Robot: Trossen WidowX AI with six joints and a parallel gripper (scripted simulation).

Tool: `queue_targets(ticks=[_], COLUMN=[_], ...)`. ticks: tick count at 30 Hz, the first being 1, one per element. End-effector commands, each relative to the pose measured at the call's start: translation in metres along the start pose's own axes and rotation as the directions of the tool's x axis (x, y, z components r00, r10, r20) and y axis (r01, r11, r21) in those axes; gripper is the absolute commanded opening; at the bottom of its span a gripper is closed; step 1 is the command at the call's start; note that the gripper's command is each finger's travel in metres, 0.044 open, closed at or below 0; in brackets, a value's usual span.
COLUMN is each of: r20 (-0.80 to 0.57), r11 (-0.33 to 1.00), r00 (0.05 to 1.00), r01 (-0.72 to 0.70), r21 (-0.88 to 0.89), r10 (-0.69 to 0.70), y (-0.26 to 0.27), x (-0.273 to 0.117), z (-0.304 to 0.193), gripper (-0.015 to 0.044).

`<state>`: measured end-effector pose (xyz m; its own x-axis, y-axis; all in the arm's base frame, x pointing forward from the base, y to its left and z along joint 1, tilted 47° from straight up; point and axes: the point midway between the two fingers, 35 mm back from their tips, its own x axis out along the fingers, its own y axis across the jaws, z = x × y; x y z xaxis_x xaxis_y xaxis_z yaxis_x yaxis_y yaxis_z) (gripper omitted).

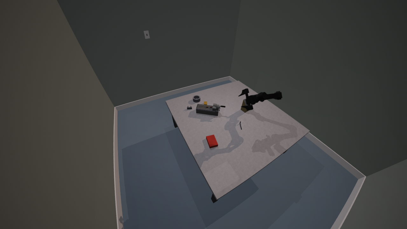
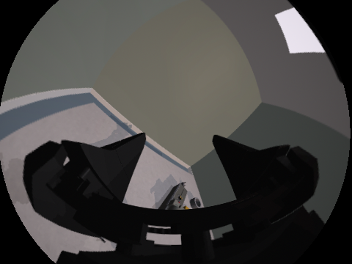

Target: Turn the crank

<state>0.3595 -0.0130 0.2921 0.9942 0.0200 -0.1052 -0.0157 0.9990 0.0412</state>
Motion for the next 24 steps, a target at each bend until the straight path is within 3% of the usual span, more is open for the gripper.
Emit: queue_targets(ticks=[1,24], r20=[-0.062,-0.430], r11=[1.000,0.973], r00=[0.998,0.900], r01=[0.004,0.035], r21=[0.009,0.227], r10=[-0.004,0.068], y=[-0.010,-0.072], x=[0.016,0.094], z=[-0.014,-0.137], gripper=[0.0440,0.0440])
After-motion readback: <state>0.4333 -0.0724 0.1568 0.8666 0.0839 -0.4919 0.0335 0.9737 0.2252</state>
